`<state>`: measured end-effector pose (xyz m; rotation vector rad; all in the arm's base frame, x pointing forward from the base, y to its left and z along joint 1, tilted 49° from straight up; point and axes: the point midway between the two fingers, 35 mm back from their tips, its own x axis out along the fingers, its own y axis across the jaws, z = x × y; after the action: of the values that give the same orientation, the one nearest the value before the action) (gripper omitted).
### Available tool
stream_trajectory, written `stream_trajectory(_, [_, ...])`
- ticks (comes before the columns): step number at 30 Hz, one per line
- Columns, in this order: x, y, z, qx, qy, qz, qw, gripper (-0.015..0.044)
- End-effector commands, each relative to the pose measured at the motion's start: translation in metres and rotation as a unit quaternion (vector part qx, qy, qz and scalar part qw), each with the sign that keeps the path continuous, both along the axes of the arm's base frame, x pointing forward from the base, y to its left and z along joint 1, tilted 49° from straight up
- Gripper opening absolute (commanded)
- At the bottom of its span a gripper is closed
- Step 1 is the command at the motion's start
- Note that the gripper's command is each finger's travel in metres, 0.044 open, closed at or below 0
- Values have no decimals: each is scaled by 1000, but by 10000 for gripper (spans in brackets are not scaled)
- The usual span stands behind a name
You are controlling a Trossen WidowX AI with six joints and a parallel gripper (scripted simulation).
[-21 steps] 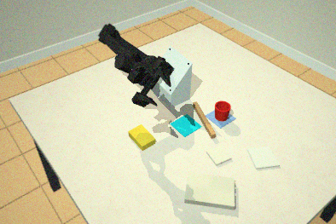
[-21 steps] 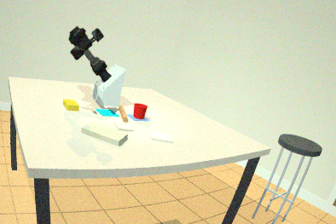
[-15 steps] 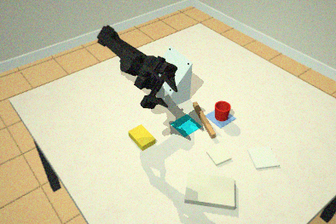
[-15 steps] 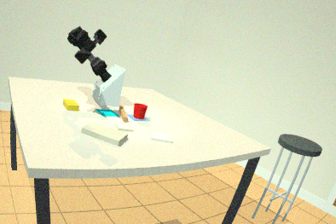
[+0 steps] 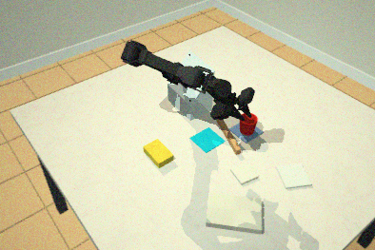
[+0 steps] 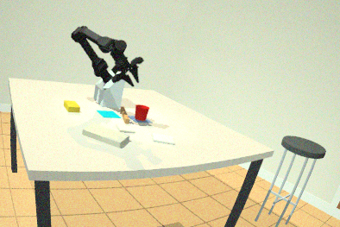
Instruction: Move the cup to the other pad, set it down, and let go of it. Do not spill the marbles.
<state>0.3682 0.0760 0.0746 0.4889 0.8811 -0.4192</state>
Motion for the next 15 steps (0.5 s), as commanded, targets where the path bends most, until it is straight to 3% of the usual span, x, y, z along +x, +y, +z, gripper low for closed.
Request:
stream_trajectory(1, [-27,9,-63,-48,103,-87,990,148])
stream_trajectory(11, [-100,-1,-146,-256,180,-224,923,148])
stream_trajectory(15, [-104,-2,-149,-272,178,-229,918,148])
